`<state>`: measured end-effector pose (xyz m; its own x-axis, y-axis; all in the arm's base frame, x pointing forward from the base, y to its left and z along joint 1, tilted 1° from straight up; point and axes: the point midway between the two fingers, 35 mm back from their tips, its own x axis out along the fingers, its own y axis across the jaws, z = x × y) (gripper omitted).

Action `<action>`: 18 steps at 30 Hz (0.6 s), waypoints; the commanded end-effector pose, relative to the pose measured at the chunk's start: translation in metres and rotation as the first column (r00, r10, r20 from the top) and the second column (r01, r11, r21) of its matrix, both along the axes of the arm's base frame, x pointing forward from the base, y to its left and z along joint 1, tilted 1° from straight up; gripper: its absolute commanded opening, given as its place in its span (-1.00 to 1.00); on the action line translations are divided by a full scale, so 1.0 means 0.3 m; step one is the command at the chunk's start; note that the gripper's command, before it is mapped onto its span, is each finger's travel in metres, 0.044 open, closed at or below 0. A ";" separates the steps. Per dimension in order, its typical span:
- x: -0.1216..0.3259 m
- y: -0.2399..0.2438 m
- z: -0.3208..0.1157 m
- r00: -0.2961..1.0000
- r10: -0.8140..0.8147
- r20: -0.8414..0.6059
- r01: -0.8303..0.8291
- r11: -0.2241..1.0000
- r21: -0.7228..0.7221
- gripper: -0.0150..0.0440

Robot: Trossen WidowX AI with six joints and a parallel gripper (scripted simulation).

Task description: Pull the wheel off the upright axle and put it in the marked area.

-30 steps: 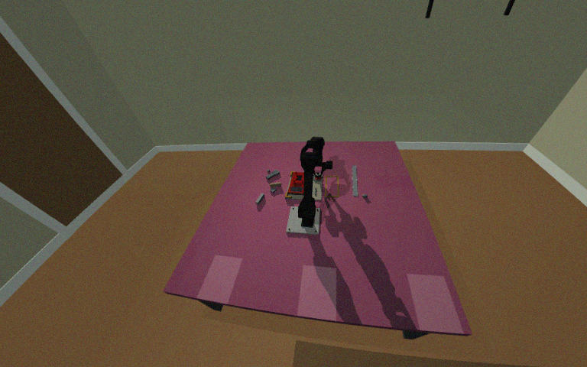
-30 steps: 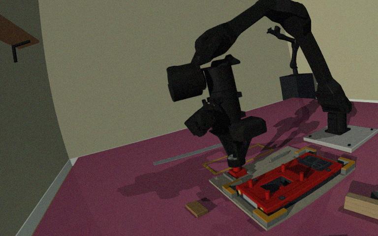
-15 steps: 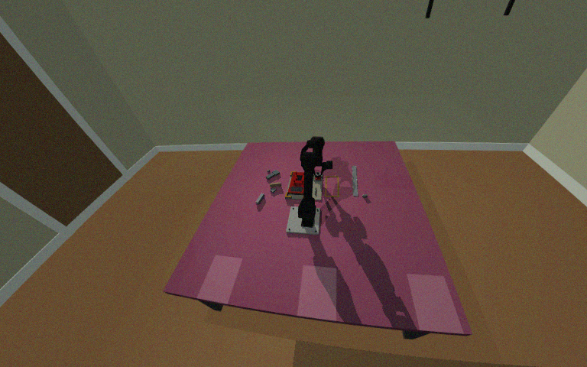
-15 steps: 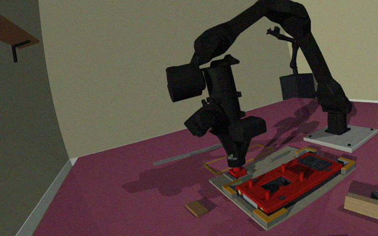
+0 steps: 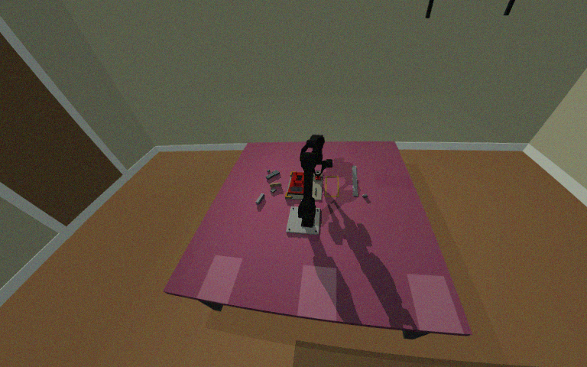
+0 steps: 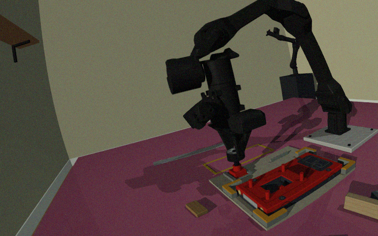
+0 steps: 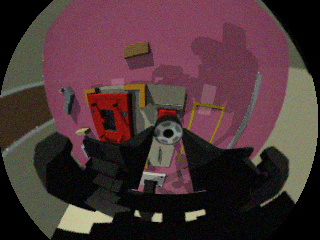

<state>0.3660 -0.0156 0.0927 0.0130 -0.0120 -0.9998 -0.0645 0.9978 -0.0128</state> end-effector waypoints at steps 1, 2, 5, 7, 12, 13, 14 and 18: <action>0.003 0.000 0.032 1.000 -0.005 0.016 0.005 1.000 -0.001 -0.49; 0.002 0.000 0.033 1.000 -0.005 0.016 0.005 1.000 -0.001 -0.49; 0.002 0.000 0.036 1.000 -0.005 0.016 0.005 1.000 -0.001 -0.49; 0.002 0.000 0.038 1.000 -0.005 0.016 0.005 1.000 -0.001 -0.49; 0.002 0.000 0.044 1.000 -0.006 0.016 0.006 1.000 -0.001 -0.49; 0.002 0.000 0.045 1.000 -0.006 0.016 0.006 1.000 -0.001 -0.49; 0.002 0.000 0.046 1.000 -0.006 0.016 0.006 1.000 -0.001 -0.49; 0.001 0.000 0.050 1.000 -0.006 0.016 0.006 1.000 -0.001 -0.49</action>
